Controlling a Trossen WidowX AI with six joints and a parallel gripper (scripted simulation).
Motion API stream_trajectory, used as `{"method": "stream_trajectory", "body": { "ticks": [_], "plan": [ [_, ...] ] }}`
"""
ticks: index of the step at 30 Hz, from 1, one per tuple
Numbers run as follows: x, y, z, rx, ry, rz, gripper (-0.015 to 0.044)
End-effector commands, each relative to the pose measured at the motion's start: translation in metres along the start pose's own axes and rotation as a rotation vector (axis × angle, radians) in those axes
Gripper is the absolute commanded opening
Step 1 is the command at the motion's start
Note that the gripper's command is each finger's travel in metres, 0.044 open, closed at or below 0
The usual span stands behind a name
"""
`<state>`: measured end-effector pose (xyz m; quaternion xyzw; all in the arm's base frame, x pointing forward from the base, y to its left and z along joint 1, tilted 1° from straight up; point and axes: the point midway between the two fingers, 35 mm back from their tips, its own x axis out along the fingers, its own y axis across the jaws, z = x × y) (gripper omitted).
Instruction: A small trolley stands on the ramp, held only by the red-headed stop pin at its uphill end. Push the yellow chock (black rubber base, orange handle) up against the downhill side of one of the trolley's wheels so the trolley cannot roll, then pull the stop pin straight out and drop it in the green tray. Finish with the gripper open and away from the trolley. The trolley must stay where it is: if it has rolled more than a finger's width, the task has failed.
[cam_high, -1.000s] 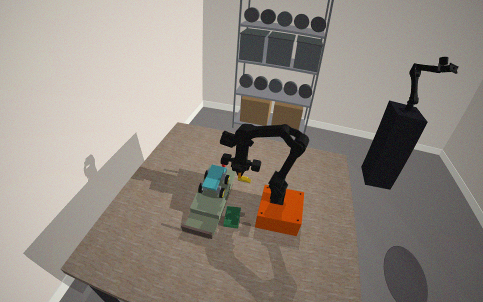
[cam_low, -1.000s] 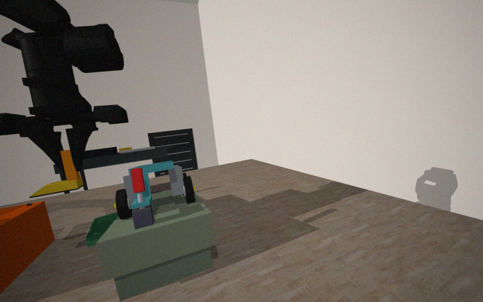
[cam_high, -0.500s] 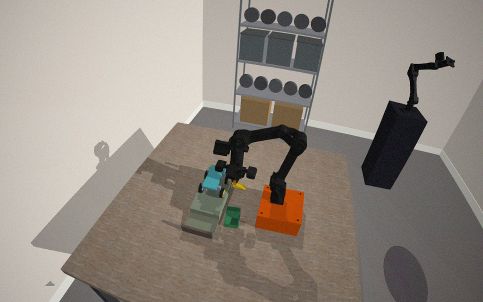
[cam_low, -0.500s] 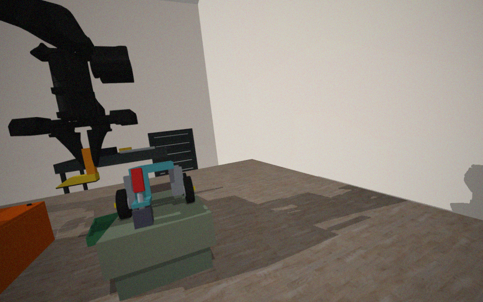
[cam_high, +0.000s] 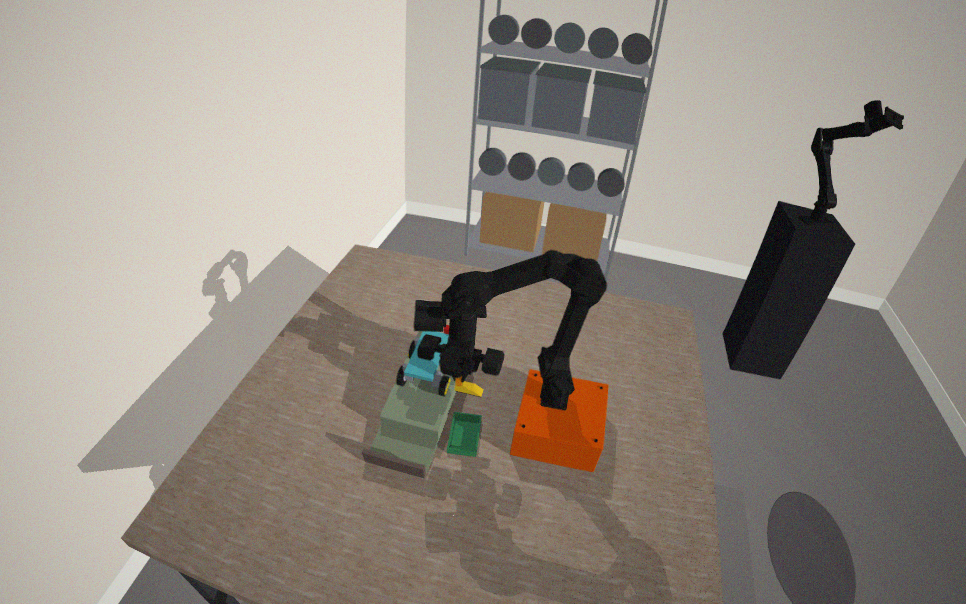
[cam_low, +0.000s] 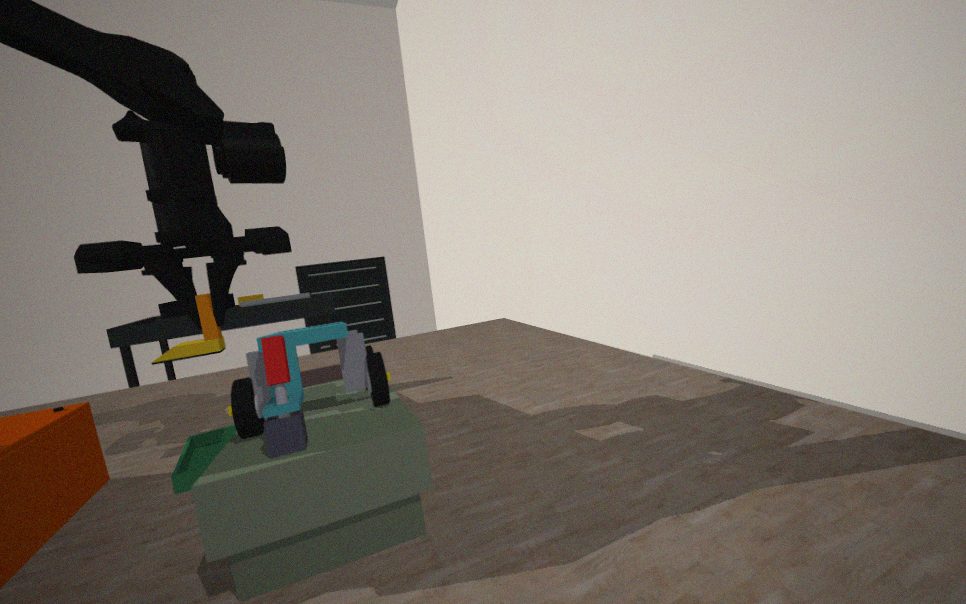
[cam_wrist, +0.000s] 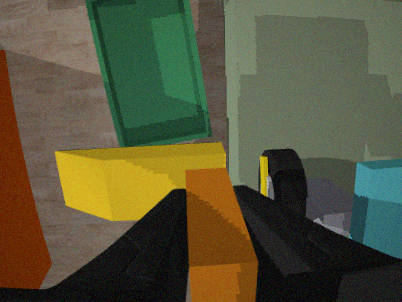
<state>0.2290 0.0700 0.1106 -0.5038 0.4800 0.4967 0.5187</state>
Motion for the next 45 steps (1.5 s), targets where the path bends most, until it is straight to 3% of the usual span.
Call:
{"method": "stream_trajectory", "body": {
  "ticks": [1, 17, 45],
  "plan": [
    [0.003, -0.004, 0.014, 0.003, 0.003, 0.004, 0.0],
    [0.01, -0.017, 0.07, -0.044, 0.001, 0.005, 0.0],
    [0.01, -0.017, 0.074, -1.045, 0.059, 0.055, 0.0]
  ]
}}
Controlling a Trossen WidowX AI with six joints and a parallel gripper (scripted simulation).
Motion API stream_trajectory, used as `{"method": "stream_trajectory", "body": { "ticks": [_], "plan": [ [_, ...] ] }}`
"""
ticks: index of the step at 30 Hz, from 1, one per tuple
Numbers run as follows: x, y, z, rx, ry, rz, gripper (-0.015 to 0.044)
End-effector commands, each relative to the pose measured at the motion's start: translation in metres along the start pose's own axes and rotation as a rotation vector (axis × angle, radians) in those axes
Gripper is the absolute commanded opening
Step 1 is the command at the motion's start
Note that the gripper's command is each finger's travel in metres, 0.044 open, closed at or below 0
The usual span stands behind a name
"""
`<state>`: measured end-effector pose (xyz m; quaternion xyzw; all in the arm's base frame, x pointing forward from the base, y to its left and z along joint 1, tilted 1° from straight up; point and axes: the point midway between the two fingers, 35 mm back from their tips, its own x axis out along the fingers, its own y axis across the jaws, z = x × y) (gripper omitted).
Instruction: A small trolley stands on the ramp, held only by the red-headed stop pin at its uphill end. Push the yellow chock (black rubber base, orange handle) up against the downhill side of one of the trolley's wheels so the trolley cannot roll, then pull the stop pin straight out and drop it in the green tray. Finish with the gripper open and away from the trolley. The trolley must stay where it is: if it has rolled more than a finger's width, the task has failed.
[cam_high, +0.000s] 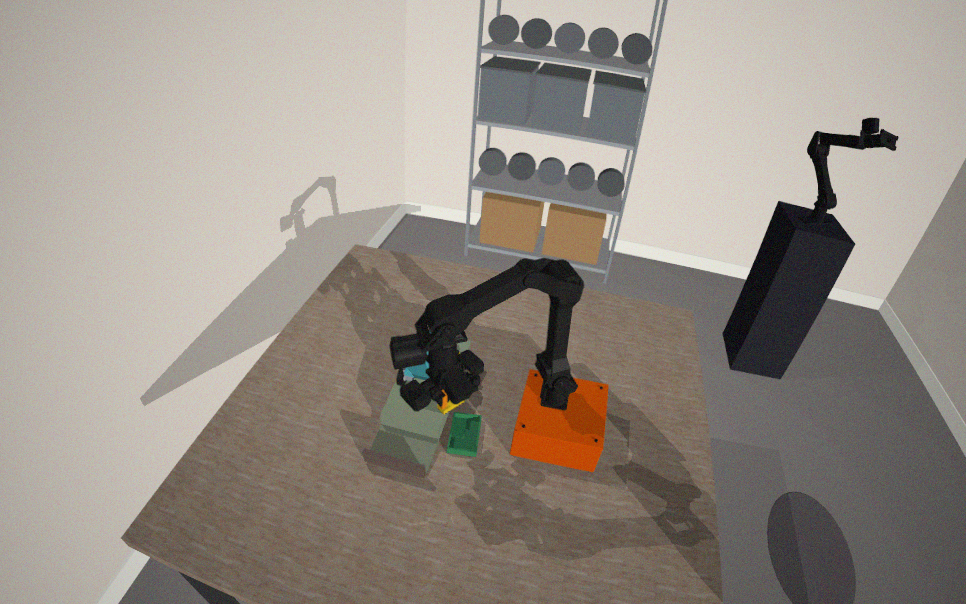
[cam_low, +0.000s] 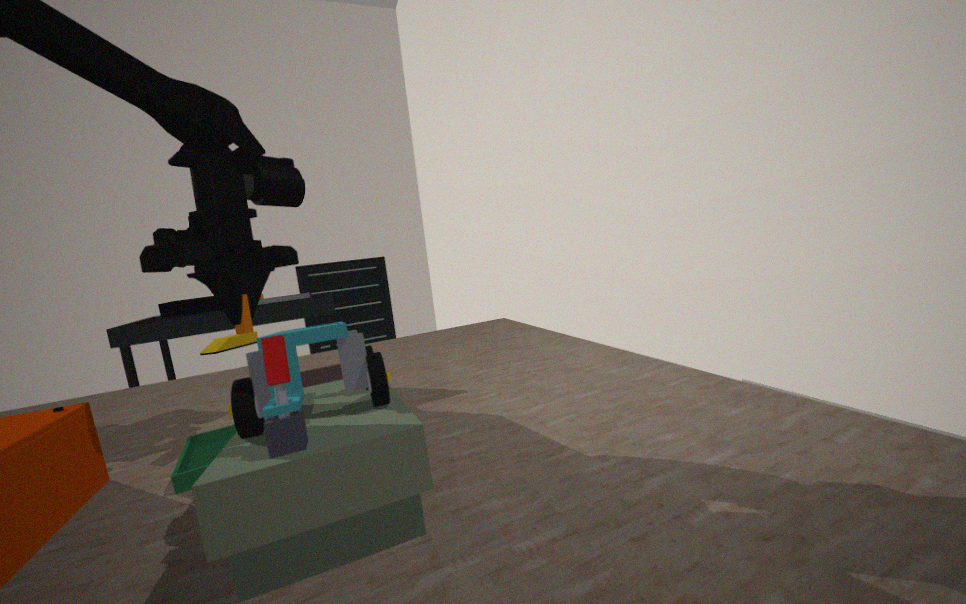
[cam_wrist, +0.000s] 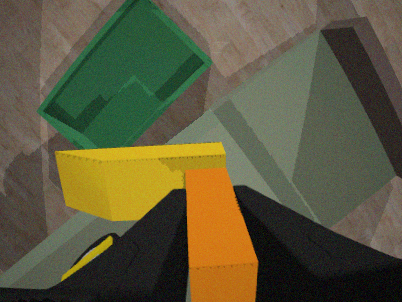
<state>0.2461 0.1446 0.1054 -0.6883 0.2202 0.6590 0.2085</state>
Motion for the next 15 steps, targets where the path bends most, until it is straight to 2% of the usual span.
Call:
{"method": "stream_trajectory", "body": {
  "ticks": [1, 15],
  "plan": [
    [0.002, -0.0004, -0.0001, -0.128, 0.005, 0.018, 0.0],
    [0.0021, -0.002, 0.0011, -0.607, 0.016, 0.054, 0.0]
  ]
}}
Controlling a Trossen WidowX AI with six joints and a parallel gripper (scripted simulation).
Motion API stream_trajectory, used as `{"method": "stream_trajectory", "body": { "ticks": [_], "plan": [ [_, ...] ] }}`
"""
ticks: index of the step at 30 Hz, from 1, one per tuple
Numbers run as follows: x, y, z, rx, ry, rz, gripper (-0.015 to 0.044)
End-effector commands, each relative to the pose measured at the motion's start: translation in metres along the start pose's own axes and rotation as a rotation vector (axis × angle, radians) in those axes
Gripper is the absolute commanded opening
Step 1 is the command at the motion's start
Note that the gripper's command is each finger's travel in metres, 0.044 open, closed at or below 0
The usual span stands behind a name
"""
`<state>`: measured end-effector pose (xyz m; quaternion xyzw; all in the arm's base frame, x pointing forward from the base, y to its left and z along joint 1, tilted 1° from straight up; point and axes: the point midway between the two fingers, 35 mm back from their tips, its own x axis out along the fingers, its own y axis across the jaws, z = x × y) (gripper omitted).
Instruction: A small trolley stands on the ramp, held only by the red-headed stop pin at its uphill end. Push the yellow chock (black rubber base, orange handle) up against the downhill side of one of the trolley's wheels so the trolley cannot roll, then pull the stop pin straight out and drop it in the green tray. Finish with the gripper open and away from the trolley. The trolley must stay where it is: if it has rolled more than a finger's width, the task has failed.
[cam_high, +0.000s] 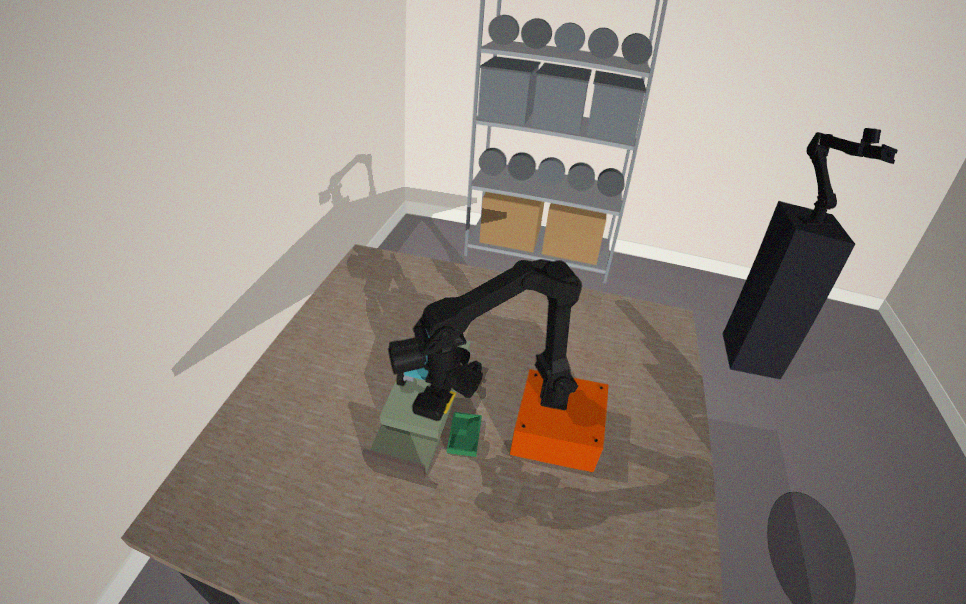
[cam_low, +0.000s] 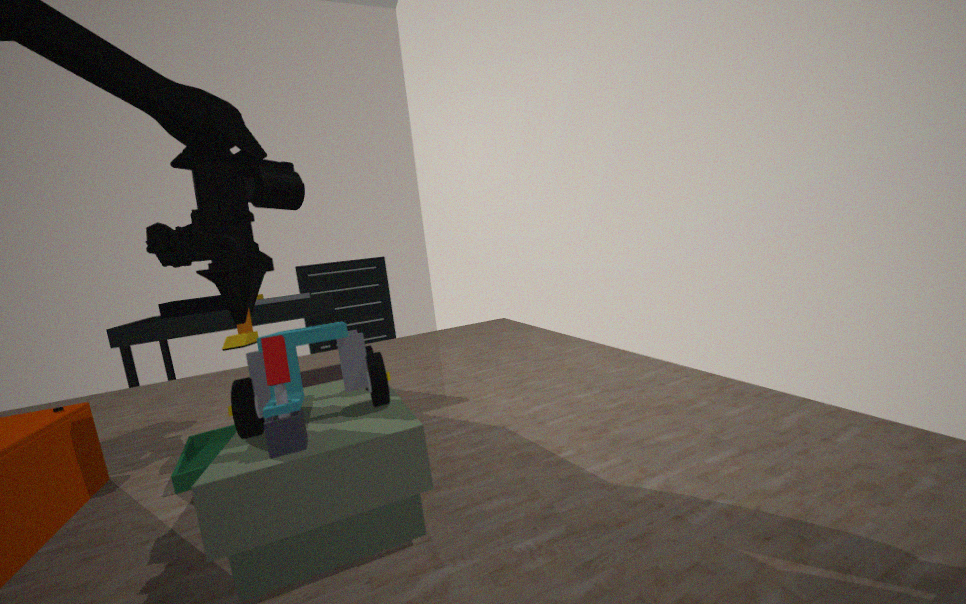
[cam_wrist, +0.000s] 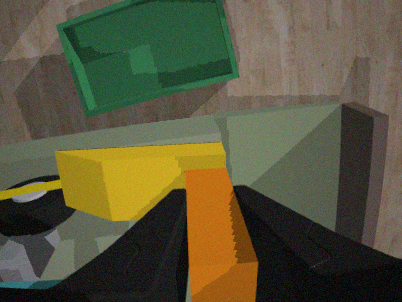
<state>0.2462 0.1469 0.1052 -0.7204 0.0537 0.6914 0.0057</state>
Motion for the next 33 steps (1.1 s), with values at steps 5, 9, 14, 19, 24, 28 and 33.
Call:
{"method": "stream_trajectory", "body": {
  "ticks": [5, 9, 14, 19, 24, 28, 33],
  "plan": [
    [0.002, 0.0, 0.0, -0.081, -0.005, 0.015, 0.0],
    [0.003, -0.002, -0.01, -0.081, -0.003, 0.014, 0.0],
    [0.006, -0.004, -0.024, -0.081, -0.002, 0.014, 0.0],
    [0.009, -0.004, -0.028, -0.081, -0.001, 0.014, 0.0],
    [0.022, -0.005, -0.028, -0.081, -0.001, 0.014, 0.0],
    [0.029, -0.005, -0.03, -0.081, -0.001, 0.014, 0.0],
    [0.04, -0.006, -0.03, -0.081, -0.001, 0.014, 0.0]
  ]
}}
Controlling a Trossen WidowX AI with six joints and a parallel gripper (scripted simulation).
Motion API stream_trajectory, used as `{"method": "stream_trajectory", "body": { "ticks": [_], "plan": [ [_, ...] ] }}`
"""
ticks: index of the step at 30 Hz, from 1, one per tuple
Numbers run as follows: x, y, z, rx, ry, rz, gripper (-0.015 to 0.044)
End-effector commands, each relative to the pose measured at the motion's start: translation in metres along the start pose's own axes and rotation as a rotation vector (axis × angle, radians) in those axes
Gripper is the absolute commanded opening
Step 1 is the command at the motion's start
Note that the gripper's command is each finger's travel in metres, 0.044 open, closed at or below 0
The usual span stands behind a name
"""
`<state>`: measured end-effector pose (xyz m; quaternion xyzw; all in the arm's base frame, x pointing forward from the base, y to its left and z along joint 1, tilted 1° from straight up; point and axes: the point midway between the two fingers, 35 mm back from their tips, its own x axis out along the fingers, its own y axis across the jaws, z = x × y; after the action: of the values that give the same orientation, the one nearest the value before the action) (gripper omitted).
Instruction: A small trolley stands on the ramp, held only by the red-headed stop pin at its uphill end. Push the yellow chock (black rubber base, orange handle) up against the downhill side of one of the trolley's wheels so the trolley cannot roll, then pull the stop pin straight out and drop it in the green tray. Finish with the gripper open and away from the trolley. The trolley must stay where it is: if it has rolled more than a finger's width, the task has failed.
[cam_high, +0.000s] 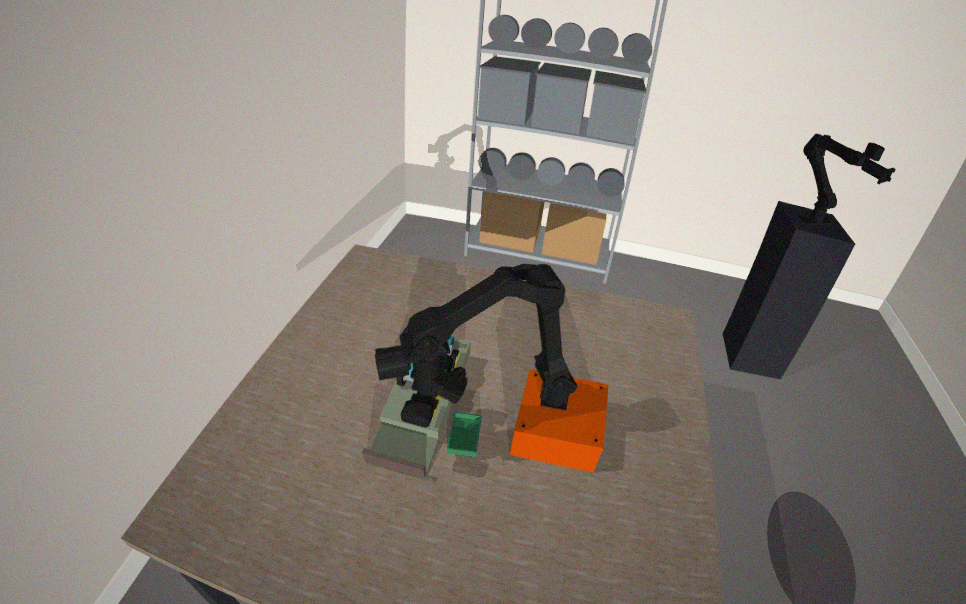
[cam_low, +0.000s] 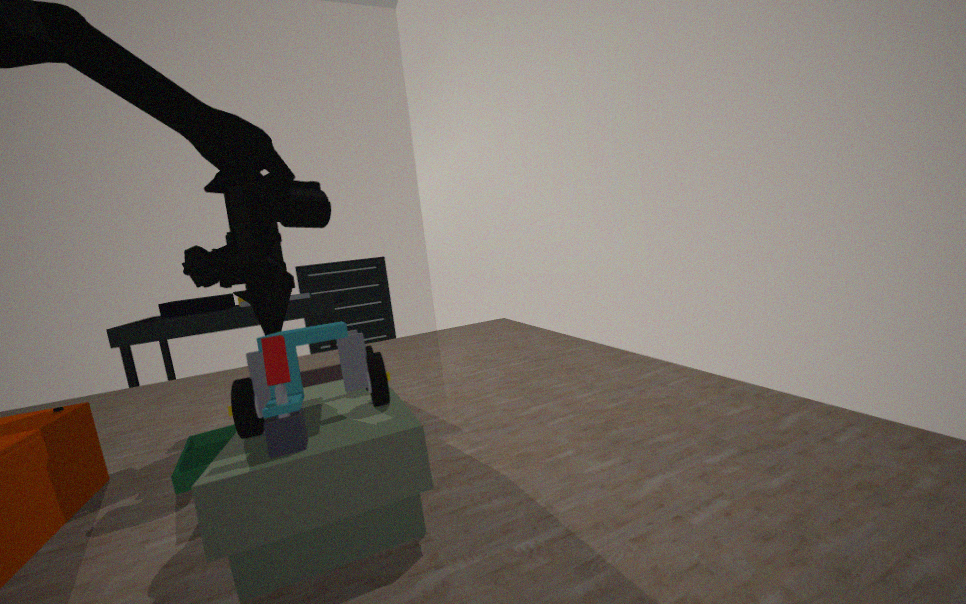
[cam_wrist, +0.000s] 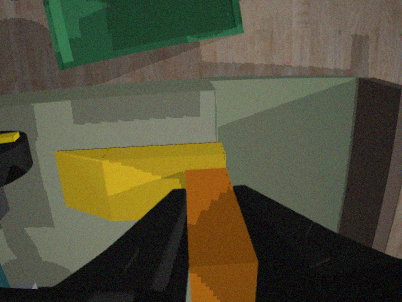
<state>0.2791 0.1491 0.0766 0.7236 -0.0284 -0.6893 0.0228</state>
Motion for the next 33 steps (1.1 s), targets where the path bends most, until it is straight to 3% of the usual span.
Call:
{"method": "stream_trajectory", "body": {
  "ticks": [1, 16, 33],
  "plan": [
    [0.012, 0.001, 0.001, -0.005, -0.012, 0.011, 0.0],
    [0.042, 0.003, 0.003, -0.005, -0.012, 0.012, 0.0],
    [0.04, 0.016, 0.001, -0.005, -0.012, 0.013, 0.0]
  ]
}}
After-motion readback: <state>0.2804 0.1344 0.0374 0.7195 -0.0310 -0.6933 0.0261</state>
